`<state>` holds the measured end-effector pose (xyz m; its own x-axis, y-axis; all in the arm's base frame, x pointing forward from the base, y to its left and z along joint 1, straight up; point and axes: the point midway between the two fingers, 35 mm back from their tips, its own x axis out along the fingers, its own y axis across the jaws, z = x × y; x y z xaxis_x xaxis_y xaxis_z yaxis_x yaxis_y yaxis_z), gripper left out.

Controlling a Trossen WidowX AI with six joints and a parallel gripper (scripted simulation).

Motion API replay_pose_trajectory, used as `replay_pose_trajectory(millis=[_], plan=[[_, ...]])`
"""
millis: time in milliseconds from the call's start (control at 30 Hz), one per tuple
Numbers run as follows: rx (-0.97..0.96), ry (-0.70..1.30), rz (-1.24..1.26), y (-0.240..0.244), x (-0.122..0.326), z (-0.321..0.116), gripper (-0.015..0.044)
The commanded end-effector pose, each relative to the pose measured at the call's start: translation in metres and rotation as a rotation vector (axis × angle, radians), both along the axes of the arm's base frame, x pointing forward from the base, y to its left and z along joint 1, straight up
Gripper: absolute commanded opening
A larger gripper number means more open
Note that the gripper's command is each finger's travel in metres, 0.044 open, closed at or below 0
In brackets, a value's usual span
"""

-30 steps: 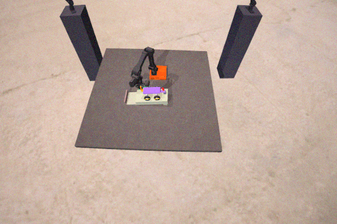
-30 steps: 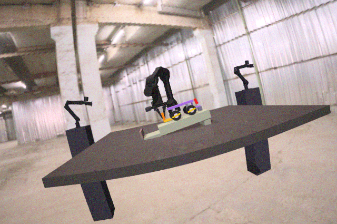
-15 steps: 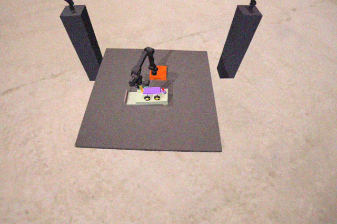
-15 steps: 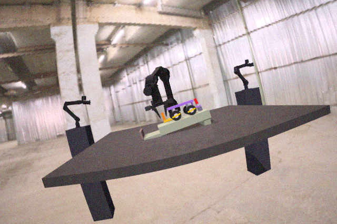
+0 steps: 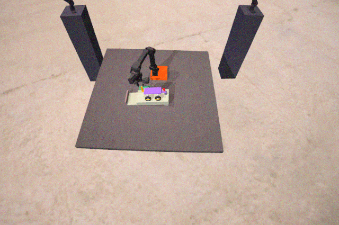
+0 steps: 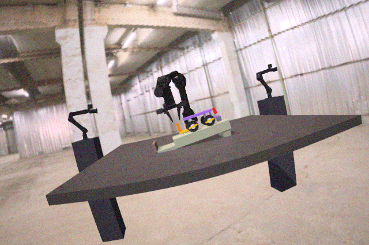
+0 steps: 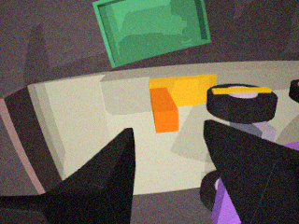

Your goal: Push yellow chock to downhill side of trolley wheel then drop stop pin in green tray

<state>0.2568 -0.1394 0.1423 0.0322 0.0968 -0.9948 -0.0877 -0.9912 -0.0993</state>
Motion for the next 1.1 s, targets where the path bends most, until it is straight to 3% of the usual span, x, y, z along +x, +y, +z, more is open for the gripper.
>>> replay_pose_trajectory(millis=[0, 133, 267, 667, 1067], plan=[[0.002, -0.005, 0.004, -0.001, 0.000, 0.011, 0.0190], [0.000, -0.001, 0.000, 0.000, 0.000, 0.002, 0.0295], [-0.001, -0.066, 0.122, 0.012, 0.007, 0.012, 0.0190], [0.022, -0.201, 0.823, 0.097, 0.048, 0.038, 0.0190], [0.090, -0.322, 1.514, 0.196, 0.058, 0.057, 0.0190]])
